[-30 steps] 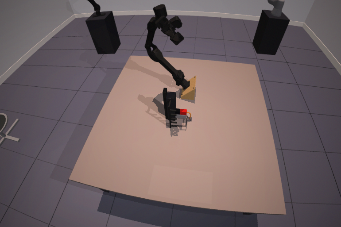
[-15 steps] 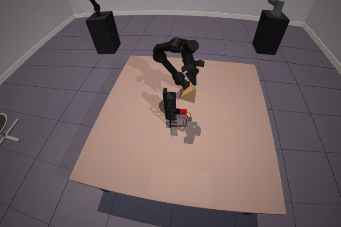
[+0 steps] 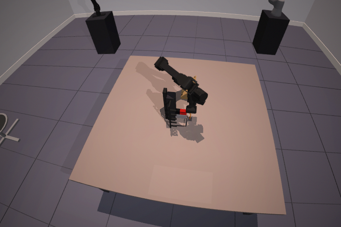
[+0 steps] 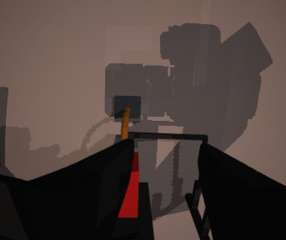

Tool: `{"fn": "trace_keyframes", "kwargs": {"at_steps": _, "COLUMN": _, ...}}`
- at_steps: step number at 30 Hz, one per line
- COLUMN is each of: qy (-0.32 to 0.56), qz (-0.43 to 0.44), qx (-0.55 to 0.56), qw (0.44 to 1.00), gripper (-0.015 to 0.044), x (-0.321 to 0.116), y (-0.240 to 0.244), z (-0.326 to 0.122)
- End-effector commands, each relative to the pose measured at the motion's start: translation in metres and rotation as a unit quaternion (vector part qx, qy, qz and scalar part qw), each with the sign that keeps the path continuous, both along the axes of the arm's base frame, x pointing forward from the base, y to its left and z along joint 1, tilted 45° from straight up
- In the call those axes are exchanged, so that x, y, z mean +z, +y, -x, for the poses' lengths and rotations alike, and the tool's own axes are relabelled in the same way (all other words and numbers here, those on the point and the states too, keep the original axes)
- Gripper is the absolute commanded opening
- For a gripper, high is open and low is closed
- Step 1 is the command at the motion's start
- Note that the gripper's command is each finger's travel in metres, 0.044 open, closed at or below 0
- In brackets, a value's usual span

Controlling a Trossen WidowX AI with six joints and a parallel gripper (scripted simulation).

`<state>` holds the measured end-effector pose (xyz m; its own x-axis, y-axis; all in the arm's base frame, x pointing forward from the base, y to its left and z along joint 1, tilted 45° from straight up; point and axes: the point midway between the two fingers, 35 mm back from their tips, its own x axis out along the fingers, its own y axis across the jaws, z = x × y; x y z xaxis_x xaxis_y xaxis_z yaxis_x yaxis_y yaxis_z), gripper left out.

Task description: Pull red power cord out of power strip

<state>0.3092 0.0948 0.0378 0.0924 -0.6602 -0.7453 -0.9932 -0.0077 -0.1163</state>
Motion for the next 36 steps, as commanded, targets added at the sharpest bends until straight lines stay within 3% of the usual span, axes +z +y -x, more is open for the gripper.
{"fn": "trace_keyframes", "kwargs": {"at_steps": 1, "qy": 0.051, "qz": 0.022, "qx": -0.047, "qw": 0.997, "gripper": 0.016, "x": -0.023, "y": -0.03, "z": 0.021}}
{"fn": "trace_keyframes", "kwargs": {"at_steps": 36, "qy": 0.052, "qz": 0.023, "qx": -0.047, "qw": 0.997, "gripper": 0.016, "x": 0.003, "y": -0.057, "z": 0.024}}
